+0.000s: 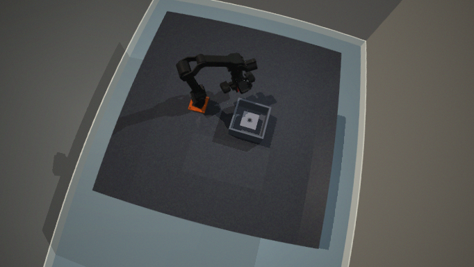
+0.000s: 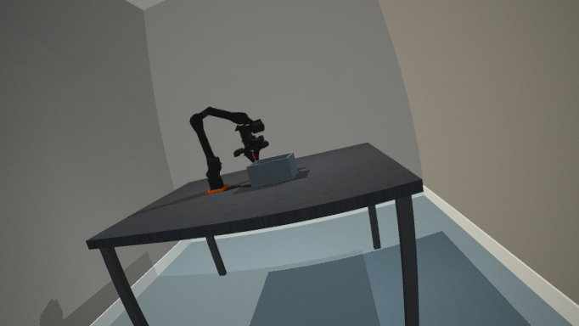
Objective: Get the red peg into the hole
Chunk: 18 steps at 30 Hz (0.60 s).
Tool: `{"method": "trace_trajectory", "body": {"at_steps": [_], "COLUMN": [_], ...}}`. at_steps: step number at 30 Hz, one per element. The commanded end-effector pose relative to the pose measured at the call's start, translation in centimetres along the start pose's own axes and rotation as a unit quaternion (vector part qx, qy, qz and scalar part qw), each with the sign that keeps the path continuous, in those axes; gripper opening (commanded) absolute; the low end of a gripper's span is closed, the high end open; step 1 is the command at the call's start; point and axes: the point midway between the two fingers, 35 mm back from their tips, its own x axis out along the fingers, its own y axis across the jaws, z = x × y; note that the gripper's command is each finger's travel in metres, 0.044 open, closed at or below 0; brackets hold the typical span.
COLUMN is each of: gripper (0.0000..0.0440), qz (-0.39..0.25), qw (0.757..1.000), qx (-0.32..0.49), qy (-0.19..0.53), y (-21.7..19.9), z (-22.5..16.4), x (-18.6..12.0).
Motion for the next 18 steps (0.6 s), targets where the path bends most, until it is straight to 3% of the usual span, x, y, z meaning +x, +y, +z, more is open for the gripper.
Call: {"method": "trace_trajectory", "body": {"at_steps": [1, 18], "gripper": [0.0000, 0.0000], "qz": [0.010, 0.018], "qw": [1.000, 0.991], "qx": [0.013, 0.106], "qy": [-0.014, -0.074], "y": [0.3, 0.2], "z": [1.3, 9.4], "x": [-1.4, -3.2]}}
